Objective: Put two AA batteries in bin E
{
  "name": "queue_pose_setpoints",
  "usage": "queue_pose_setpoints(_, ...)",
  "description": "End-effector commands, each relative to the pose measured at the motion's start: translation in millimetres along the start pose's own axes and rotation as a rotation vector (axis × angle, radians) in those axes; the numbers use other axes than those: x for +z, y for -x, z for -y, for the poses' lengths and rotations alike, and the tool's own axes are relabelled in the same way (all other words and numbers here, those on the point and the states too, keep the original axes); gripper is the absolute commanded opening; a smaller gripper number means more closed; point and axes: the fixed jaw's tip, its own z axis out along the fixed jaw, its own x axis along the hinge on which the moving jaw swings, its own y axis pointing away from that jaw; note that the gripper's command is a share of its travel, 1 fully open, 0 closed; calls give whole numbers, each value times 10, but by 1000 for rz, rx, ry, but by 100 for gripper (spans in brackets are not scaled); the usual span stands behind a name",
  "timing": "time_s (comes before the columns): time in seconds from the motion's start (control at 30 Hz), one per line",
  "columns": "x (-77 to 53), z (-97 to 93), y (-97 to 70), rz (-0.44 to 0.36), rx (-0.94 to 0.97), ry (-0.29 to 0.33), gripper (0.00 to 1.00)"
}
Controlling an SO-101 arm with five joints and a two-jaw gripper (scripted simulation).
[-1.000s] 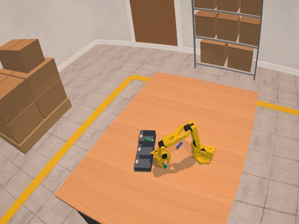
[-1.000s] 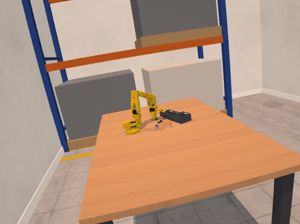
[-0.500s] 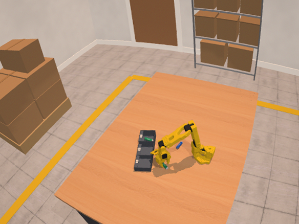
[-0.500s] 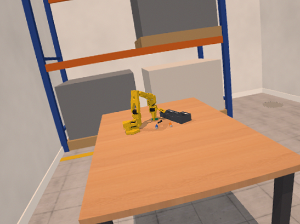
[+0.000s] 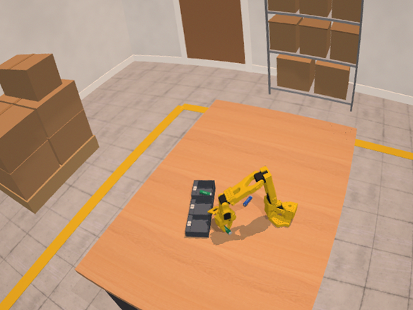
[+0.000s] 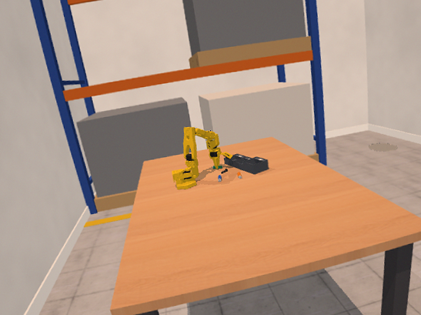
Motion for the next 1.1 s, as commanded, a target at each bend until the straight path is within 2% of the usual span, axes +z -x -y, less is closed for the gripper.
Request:
queue_pose_setpoints(0.0, -20, -31, -11, 6, -3, 18, 4)
queue_pose_setpoints(0.4, -20, -31, -11, 6, -3, 18, 0)
queue_pose_setpoints(1.07, -20, -31, -11, 6, -3, 18, 0)
